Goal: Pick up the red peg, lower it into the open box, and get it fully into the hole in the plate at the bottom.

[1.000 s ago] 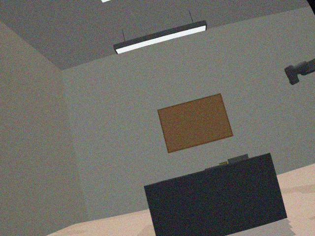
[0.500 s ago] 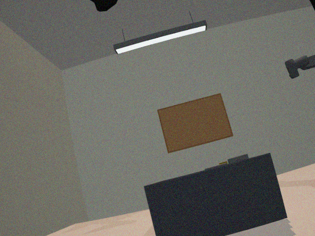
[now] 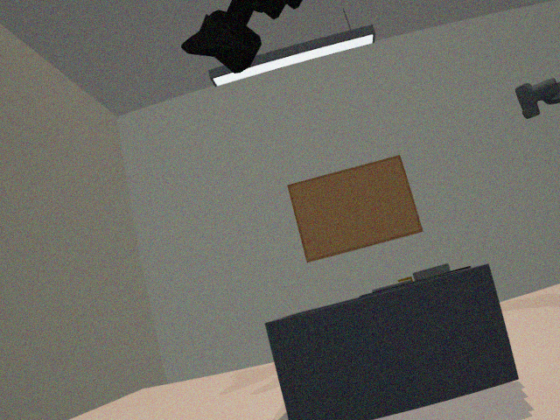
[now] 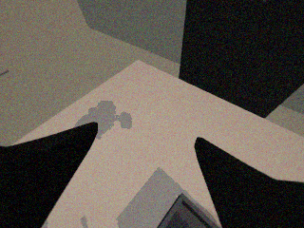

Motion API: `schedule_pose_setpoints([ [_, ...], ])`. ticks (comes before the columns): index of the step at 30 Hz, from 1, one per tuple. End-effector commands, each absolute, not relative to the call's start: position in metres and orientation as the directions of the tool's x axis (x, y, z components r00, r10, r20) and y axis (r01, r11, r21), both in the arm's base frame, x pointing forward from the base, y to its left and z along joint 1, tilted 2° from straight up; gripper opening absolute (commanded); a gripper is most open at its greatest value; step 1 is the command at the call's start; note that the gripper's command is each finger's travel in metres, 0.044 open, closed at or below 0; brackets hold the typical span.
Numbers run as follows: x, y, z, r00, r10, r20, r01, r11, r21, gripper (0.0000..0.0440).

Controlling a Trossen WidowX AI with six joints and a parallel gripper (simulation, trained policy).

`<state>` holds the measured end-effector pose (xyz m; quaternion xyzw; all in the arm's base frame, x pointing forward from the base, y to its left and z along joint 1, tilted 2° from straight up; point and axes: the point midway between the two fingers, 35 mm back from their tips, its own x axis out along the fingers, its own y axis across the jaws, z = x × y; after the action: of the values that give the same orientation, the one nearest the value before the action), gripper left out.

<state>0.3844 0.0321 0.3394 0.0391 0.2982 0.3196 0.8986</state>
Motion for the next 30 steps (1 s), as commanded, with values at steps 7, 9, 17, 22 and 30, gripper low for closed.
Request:
schedule_pose_setpoints([
  [7, 0.359, 0.039, 0.295, 0.514, 0.557, -0.653, -0.325, 0.831, 0.452, 0.0440],
  [9, 0.353, 0.041, 0.287, 0.488, 0.549, -0.679, -0.273, 0.835, 0.478, 0.0440],
  [17, 0.326, 0.052, 0.255, 0.362, 0.512, -0.779, -0.051, 0.845, 0.532, 0.0440],
  [22, 0.306, 0.060, 0.238, 0.271, 0.481, -0.834, 0.091, 0.850, 0.519, 0.0440],
  [30, 0.272, 0.073, 0.211, 0.112, 0.406, -0.907, 0.304, 0.855, 0.420, 0.0440],
])
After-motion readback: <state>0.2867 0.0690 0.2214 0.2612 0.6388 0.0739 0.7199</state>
